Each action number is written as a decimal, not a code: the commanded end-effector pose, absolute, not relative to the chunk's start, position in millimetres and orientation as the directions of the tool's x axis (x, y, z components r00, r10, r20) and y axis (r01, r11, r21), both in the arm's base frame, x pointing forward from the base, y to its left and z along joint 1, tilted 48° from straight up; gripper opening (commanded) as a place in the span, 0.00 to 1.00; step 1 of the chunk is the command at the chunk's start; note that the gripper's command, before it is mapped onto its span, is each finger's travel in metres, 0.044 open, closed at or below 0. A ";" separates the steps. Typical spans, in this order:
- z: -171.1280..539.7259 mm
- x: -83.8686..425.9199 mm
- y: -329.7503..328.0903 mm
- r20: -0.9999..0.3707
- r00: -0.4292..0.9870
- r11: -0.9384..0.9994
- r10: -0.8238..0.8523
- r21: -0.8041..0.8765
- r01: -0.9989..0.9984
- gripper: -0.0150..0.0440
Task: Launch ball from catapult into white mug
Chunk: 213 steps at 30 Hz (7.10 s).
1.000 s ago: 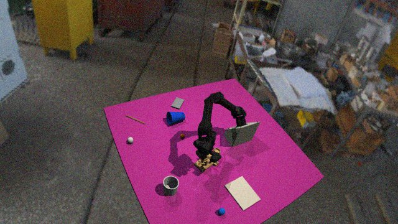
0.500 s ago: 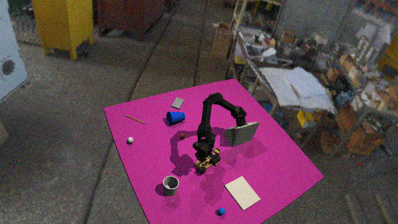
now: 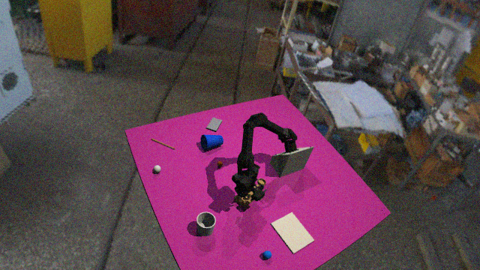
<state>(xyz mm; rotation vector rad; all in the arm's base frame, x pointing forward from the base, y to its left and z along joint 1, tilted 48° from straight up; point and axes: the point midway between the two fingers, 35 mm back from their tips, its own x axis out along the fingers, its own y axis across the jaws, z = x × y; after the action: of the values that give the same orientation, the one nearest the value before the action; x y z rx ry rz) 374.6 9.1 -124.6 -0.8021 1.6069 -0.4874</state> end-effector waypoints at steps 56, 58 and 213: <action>-120.3 375.2 17.4 -0.680 -0.052 0.670 -0.731 -0.702 -0.241 0.25; -122.5 375.0 15.1 -0.680 -0.052 0.670 -0.732 -0.703 -0.241 0.25; 137.1 376.2 -102.7 -0.670 -0.055 0.669 -0.740 -0.742 0.037 0.25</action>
<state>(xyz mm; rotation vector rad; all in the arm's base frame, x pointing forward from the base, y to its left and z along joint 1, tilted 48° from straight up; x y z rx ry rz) 377.5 -105.7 129.5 -0.6140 1.5157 -0.6915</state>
